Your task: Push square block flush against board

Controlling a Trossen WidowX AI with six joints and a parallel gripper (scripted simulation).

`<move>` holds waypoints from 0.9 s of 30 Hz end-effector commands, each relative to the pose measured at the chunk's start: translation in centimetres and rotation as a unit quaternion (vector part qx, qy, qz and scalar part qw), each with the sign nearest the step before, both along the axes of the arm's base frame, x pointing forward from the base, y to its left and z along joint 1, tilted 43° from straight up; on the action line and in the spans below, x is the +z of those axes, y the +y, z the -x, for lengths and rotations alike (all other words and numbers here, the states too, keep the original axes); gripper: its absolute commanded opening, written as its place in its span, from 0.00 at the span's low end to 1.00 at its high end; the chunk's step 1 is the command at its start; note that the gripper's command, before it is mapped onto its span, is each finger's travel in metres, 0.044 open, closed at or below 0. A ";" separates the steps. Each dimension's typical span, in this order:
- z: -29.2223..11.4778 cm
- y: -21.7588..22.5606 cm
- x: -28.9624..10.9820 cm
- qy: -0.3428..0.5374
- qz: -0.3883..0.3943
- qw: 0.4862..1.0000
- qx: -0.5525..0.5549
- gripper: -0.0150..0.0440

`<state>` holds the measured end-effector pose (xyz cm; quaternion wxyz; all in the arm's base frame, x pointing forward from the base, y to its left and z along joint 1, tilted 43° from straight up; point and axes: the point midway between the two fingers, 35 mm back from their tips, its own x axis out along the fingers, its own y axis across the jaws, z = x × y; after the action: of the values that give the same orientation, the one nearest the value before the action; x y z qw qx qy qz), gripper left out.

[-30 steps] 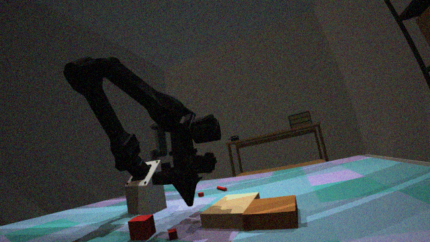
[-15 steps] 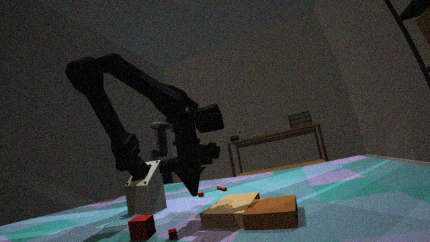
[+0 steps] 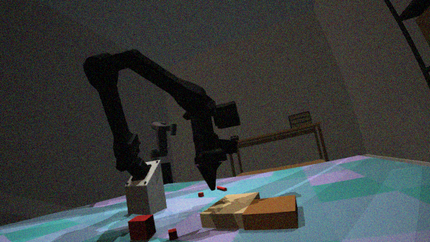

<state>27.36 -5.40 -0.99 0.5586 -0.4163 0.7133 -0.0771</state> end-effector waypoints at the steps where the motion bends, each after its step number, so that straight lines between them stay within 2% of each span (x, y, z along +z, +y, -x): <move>1: -1.1 0.9 -0.8 0.058 -0.004 0.997 0.059 0.25; 14: -4.1 3.4 -3.1 0.207 -0.011 0.953 0.222 0.25; 27: -6.4 6.0 -6.0 0.347 -0.017 0.861 0.372 0.25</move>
<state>33.28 -0.25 -5.90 0.3115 -0.6233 0.6707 0.2540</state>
